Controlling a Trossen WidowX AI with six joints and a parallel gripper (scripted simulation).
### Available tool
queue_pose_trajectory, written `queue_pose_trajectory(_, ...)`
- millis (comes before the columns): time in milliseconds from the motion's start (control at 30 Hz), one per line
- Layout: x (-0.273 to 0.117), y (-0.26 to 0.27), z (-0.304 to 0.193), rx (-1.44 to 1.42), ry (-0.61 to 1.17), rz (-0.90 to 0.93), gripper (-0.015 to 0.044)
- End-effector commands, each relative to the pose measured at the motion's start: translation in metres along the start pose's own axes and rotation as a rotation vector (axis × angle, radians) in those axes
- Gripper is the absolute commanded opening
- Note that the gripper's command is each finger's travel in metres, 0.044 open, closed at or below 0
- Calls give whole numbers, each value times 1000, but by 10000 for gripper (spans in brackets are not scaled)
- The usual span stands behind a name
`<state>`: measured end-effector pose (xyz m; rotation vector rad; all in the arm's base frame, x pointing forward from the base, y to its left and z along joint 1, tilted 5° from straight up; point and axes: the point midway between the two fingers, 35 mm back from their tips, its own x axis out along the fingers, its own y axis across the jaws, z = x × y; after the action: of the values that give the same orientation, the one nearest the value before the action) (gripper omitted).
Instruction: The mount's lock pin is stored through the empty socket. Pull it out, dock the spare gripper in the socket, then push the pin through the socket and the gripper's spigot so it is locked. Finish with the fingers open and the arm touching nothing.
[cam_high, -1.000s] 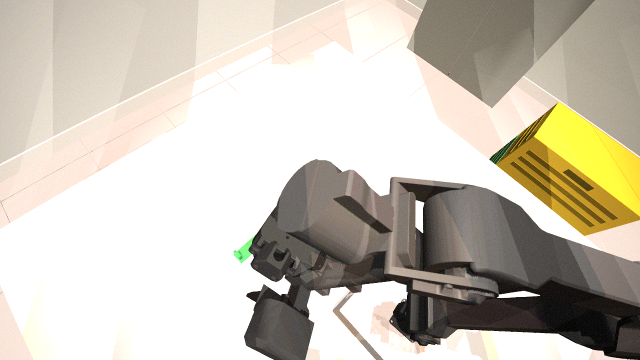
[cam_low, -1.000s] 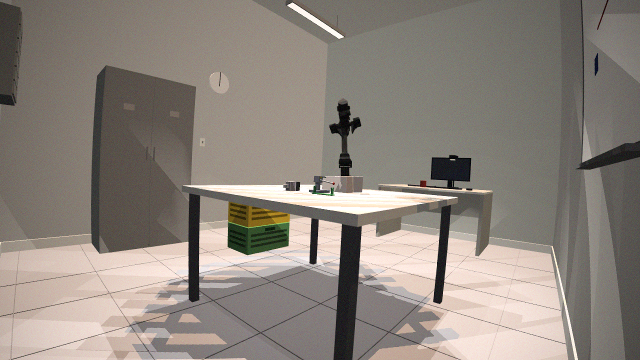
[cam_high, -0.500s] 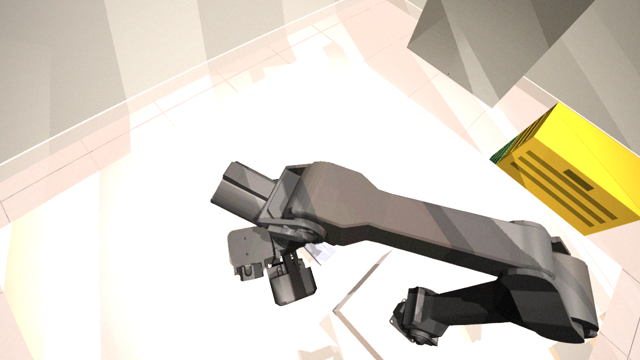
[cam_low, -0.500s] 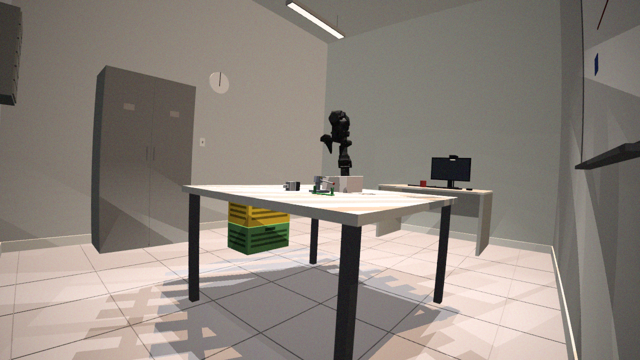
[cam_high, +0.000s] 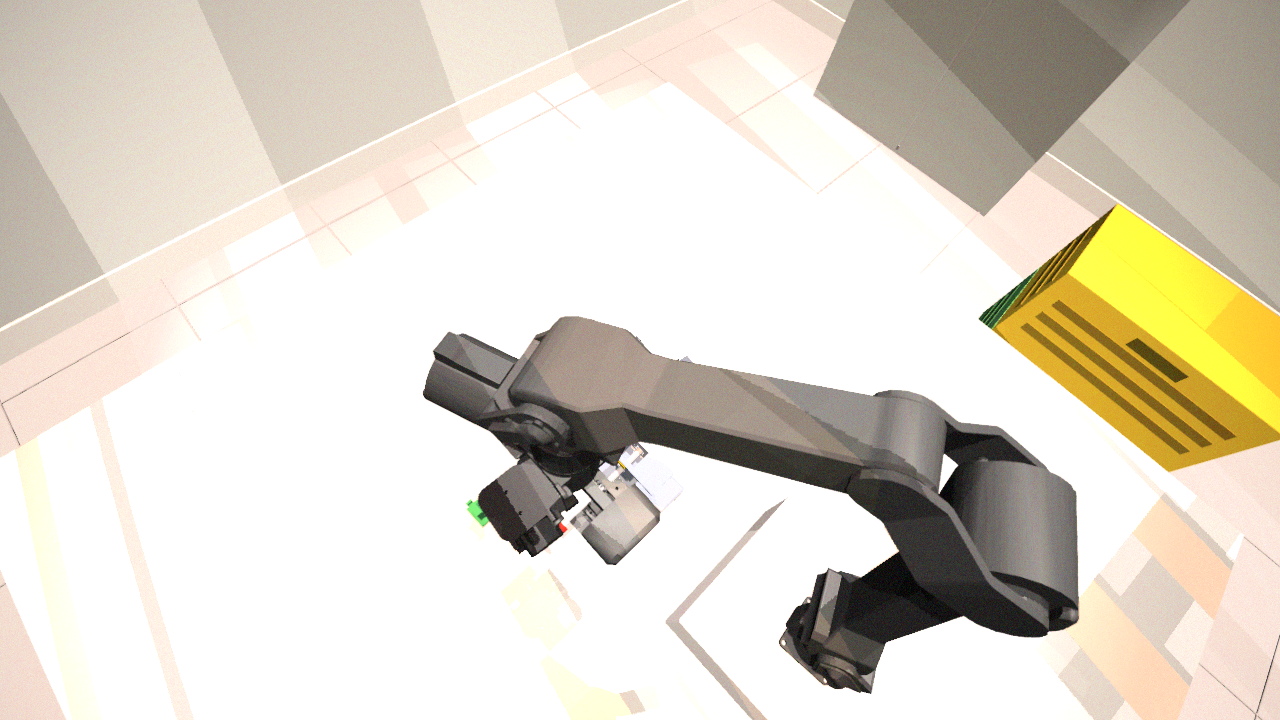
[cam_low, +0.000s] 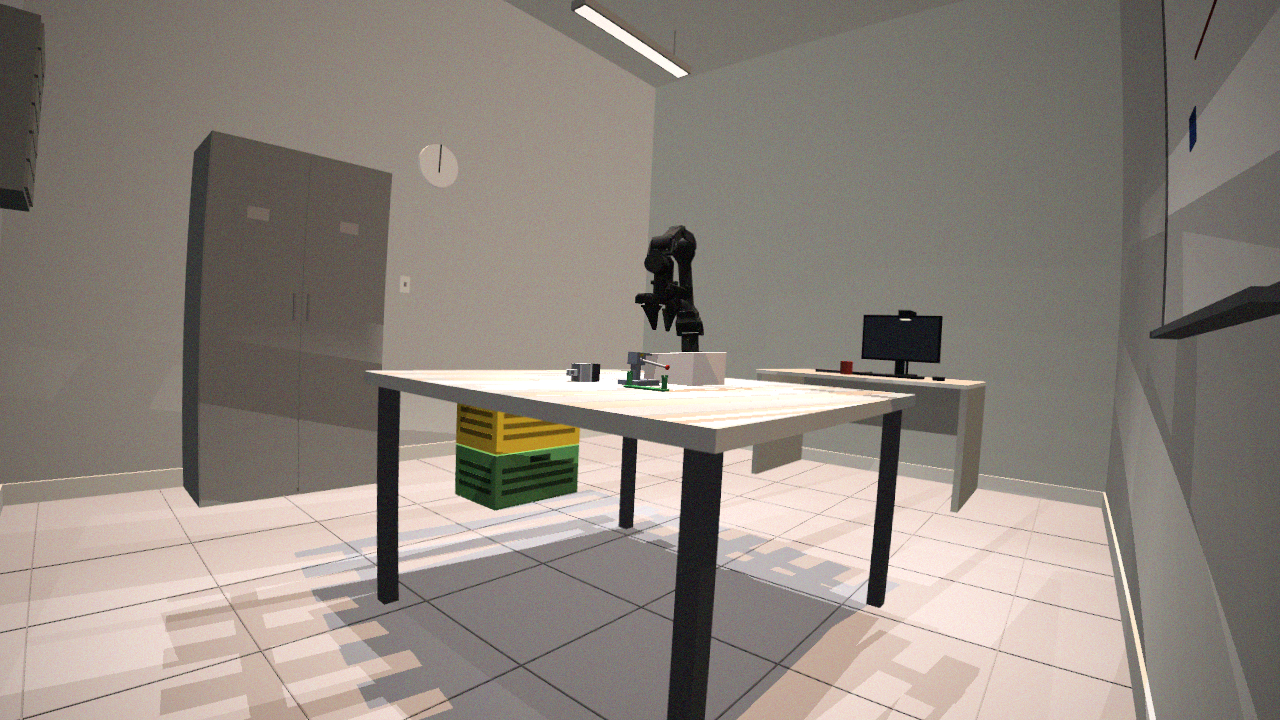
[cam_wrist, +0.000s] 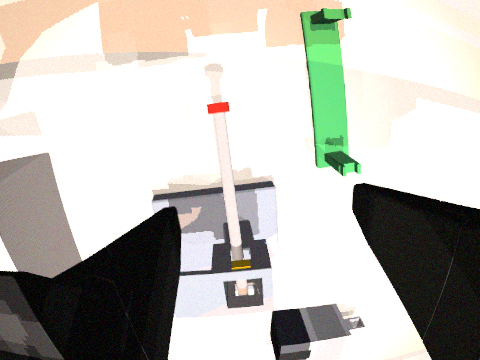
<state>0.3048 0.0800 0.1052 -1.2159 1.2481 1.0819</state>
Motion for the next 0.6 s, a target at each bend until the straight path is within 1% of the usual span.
queue_pose_trajectory(0,15,1,-1,-14,10,9,300)
queue_pose_trajectory(200,68,9,-2,-13,10,9,300)
queue_pose_trajectory(567,81,9,-2,-13,10,10,300)
